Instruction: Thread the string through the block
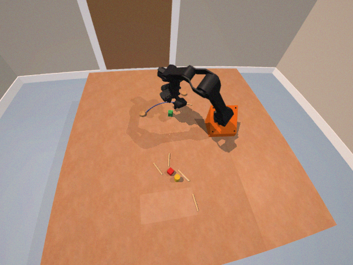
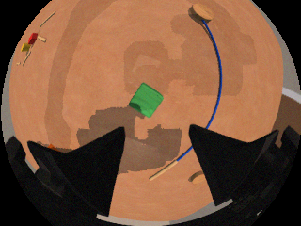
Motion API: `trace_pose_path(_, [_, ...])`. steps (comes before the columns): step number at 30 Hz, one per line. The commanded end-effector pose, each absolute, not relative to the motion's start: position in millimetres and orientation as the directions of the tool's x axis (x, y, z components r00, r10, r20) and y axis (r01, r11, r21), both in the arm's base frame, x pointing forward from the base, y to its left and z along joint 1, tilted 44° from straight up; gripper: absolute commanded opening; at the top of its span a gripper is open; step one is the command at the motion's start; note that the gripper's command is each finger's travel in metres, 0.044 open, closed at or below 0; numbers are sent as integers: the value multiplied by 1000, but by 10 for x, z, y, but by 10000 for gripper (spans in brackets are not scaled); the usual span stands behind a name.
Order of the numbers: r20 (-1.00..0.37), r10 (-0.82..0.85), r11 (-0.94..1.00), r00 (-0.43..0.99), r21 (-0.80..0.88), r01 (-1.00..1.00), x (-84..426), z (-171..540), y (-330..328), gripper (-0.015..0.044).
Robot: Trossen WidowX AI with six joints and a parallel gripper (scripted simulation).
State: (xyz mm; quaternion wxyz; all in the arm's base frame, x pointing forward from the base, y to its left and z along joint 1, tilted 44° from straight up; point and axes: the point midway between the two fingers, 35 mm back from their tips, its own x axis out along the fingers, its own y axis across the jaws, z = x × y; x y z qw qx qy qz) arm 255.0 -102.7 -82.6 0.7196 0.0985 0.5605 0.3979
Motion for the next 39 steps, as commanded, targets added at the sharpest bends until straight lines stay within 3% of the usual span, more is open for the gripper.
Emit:
trace_pose_path(1, [-735,676,700,49,661,269,2418,-971,-1177,394])
trace_pose_path(3, [-736,675,636,49,614,467,2378,-1006,-1216,440])
trace_pose_path(7, [-737,674,494,49,499,712,2303,-1068,-1284,440])
trace_pose_path(19, [-737,674,19,48,82,996,2155,-1183,-1399,440])
trace_pose_path(28, [-736,675,-354,48,-267,896,2039,-1267,-1474,440])
trace_pose_path(39, [-734,677,-668,47,-588,456,1902,-1360,-1548,440])
